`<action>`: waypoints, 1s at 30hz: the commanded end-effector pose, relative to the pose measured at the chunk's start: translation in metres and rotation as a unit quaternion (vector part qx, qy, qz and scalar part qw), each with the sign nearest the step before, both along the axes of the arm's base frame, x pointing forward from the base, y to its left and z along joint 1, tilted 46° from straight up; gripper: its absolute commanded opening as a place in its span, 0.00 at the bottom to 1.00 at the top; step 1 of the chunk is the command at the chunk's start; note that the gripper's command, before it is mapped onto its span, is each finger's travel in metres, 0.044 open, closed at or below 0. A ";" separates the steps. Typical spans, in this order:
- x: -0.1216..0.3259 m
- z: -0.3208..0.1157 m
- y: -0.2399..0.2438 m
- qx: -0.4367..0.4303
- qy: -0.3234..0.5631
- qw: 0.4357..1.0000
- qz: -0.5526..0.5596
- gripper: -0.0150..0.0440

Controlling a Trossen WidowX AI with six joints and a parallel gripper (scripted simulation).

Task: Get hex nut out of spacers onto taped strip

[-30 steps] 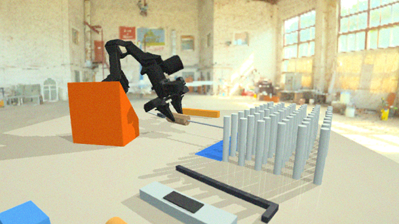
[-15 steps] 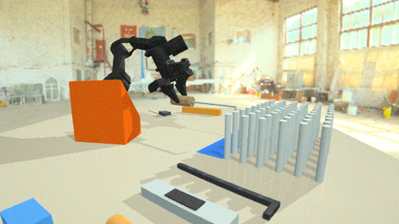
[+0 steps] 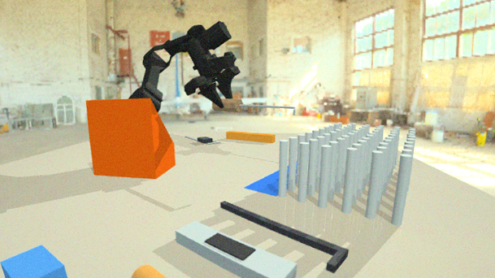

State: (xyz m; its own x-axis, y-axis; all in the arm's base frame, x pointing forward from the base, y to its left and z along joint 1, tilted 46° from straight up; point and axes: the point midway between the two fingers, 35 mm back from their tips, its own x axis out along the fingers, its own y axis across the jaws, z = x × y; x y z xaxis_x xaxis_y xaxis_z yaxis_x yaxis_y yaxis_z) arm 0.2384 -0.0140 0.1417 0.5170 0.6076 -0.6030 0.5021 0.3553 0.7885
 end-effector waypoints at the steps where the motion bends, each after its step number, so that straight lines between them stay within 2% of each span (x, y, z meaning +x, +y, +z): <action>1: 0.004 -0.005 -0.008 0.004 0.028 0.999 -0.019 0.25; 15: 0.026 -0.027 -0.066 0.023 0.166 0.976 -0.136 0.25; 30: 0.035 -0.064 -0.133 0.038 0.300 0.917 -0.259 0.25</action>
